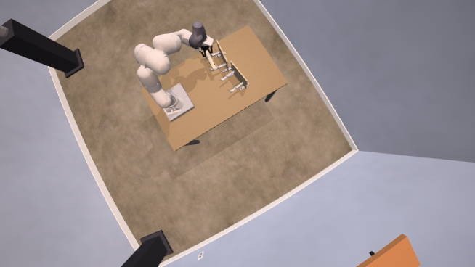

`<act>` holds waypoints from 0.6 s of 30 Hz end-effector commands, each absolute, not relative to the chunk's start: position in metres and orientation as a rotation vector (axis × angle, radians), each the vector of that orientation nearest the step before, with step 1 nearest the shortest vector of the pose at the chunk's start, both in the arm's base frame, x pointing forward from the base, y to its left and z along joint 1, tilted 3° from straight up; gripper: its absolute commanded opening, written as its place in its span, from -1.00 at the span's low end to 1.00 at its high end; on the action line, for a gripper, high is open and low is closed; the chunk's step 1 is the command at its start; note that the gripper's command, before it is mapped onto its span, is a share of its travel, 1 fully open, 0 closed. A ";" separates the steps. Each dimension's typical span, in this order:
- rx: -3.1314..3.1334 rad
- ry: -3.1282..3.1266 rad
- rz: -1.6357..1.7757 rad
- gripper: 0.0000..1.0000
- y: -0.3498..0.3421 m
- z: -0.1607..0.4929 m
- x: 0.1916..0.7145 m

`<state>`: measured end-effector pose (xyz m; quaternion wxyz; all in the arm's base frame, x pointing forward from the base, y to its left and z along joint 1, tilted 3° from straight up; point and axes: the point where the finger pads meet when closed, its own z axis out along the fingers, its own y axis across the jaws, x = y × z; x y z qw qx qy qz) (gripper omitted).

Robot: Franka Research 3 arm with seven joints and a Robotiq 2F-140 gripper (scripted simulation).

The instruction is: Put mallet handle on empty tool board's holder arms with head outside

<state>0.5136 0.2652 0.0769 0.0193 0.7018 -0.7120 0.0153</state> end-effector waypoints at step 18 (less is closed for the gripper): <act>2.181 -2.228 0.057 -1.00 0.267 0.070 0.518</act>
